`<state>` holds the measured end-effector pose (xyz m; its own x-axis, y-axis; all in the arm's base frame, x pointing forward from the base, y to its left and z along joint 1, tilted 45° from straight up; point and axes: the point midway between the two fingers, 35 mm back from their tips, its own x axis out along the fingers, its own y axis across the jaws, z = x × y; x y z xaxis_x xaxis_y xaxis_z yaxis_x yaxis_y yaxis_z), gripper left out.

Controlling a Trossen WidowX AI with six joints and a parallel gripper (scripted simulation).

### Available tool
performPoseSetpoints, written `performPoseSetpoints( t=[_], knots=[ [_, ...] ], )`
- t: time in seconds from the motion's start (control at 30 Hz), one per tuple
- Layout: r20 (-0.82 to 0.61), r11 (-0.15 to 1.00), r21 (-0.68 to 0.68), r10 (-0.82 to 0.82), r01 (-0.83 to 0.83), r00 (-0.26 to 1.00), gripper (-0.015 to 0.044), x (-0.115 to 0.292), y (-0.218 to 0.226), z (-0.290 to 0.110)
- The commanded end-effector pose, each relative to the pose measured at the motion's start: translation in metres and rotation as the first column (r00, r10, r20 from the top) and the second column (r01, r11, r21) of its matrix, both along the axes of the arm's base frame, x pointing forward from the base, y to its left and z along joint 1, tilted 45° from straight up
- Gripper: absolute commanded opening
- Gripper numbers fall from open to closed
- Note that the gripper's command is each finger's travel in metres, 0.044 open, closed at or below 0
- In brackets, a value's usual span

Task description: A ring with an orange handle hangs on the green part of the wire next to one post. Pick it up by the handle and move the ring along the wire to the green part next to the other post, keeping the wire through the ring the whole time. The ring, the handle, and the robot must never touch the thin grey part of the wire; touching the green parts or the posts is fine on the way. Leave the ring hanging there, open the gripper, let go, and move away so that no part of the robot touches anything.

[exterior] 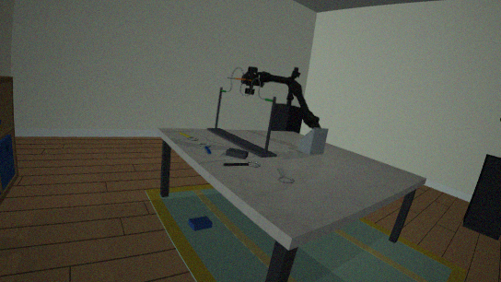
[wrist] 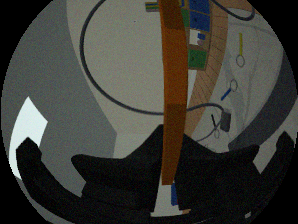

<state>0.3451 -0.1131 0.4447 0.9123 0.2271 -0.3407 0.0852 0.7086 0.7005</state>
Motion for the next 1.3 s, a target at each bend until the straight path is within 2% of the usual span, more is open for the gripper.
performPoseSetpoints(
  t=[0.0,0.67,1.27],
  knots=[
    [-0.011,0.998,-0.059,0.000,0.000,1.000,-0.0150,0.001,-0.002,-0.002],
    [-0.048,0.946,-0.325,-0.018,0.002,0.999,-0.0150,0.000,-0.011,-0.009],
    [-0.075,0.832,-0.555,-0.045,-0.004,0.996,-0.0150,-0.001,-0.021,-0.012]
  ],
)
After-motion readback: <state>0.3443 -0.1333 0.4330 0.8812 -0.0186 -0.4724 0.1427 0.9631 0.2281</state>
